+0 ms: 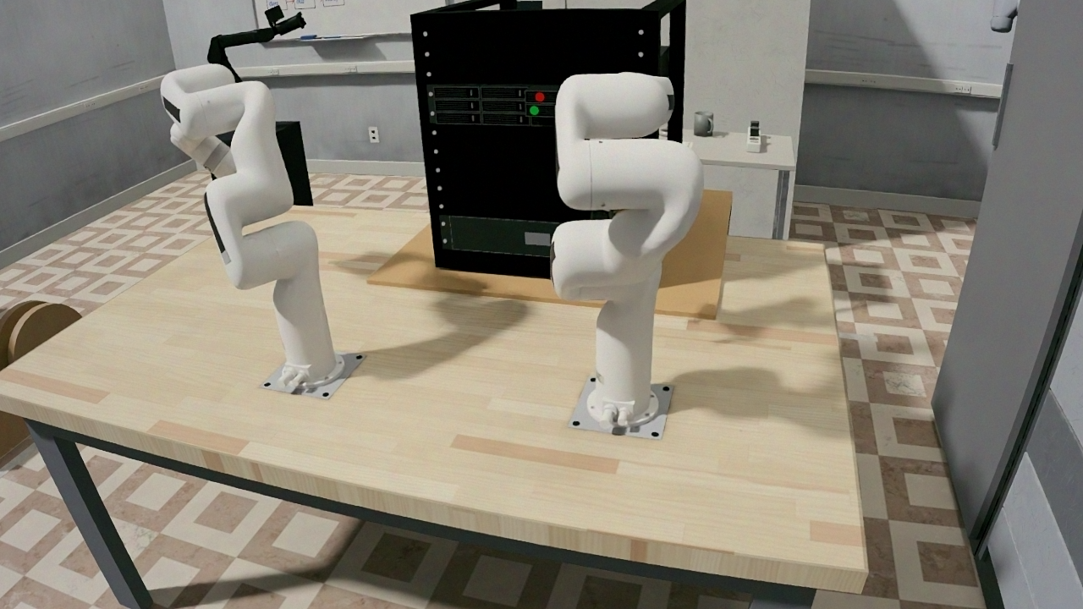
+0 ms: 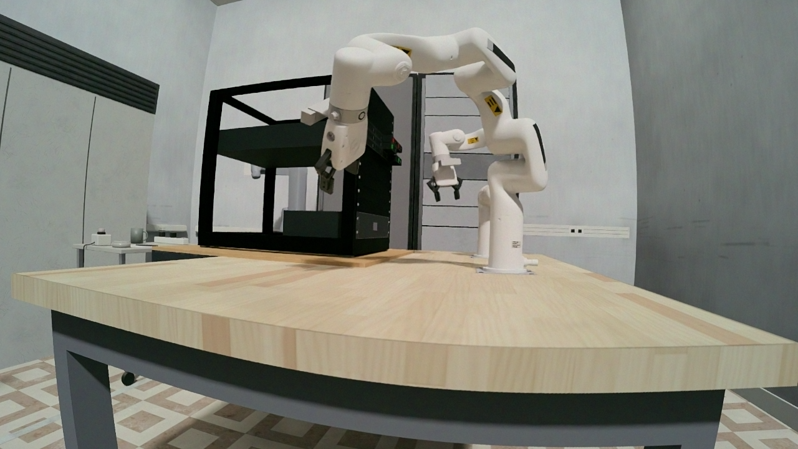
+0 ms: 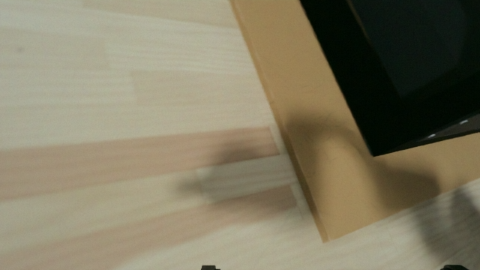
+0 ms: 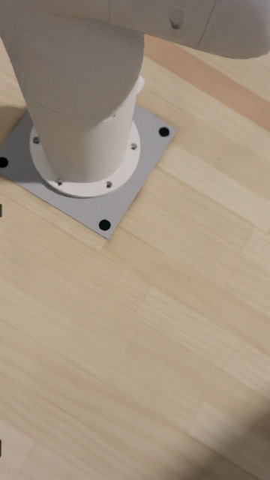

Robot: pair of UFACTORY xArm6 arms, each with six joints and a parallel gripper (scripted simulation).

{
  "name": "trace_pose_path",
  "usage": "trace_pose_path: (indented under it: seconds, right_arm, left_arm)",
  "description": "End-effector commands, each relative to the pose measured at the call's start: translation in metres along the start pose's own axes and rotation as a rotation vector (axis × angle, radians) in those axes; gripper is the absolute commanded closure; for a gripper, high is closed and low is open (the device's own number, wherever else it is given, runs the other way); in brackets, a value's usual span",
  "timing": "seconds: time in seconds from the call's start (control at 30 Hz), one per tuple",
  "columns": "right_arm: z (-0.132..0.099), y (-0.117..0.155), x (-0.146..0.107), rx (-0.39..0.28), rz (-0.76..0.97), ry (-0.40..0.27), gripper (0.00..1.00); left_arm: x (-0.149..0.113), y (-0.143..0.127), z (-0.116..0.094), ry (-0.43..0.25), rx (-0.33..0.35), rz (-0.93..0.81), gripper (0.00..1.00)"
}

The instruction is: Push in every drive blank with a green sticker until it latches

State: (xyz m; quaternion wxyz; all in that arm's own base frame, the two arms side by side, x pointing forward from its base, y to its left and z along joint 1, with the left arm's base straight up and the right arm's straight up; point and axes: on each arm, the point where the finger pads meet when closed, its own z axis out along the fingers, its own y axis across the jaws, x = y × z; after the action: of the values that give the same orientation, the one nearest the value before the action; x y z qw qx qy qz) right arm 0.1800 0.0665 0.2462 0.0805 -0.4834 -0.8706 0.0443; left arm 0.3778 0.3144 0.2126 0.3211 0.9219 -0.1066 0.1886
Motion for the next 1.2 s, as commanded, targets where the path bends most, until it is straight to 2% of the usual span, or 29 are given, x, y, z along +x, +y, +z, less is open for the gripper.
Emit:
trace_pose_path:
  seconds: [0.0, 0.2, 0.27, 0.33, 0.77, 0.83, 0.9, 1.17]
  right_arm:
    - [0.003, -0.007, 0.001, 0.037, -0.100, -0.056, 0.00]
    - [0.007, -0.015, 0.000, 0.089, -0.233, -0.131, 0.00]
    - [0.007, -0.015, 0.000, 0.089, -0.233, -0.131, 0.00]
    - [0.007, -0.018, -0.001, 0.108, -0.281, -0.159, 0.00]
    - [0.006, -0.030, -0.011, 0.247, -0.639, -0.384, 0.00]
    - [0.006, -0.030, -0.011, 0.247, -0.639, -0.384, 0.00]
    - [0.004, -0.031, -0.014, 0.270, -0.698, -0.425, 0.00]
    - [-0.007, -0.028, -0.023, 0.362, -0.934, -0.602, 0.00]
  left_arm:
    - [-0.033, -0.005, -0.029, -0.019, 0.098, -0.185, 0.00]
    - [-0.067, -0.006, -0.053, -0.025, 0.181, -0.363, 0.00]
    - [-0.067, -0.006, -0.053, -0.025, 0.181, -0.363, 0.00]
    - [-0.088, -0.006, -0.067, -0.024, 0.233, -0.473, 0.00]
    - [-0.162, 0.004, -0.112, 0.003, 0.410, -0.846, 0.00]
    - [-0.162, 0.004, -0.112, 0.003, 0.410, -0.846, 0.00]
    - [-0.183, 0.009, -0.123, 0.017, 0.462, -0.952, 0.00]
    - [-0.227, 0.023, -0.145, 0.057, 0.571, -1.172, 0.00]
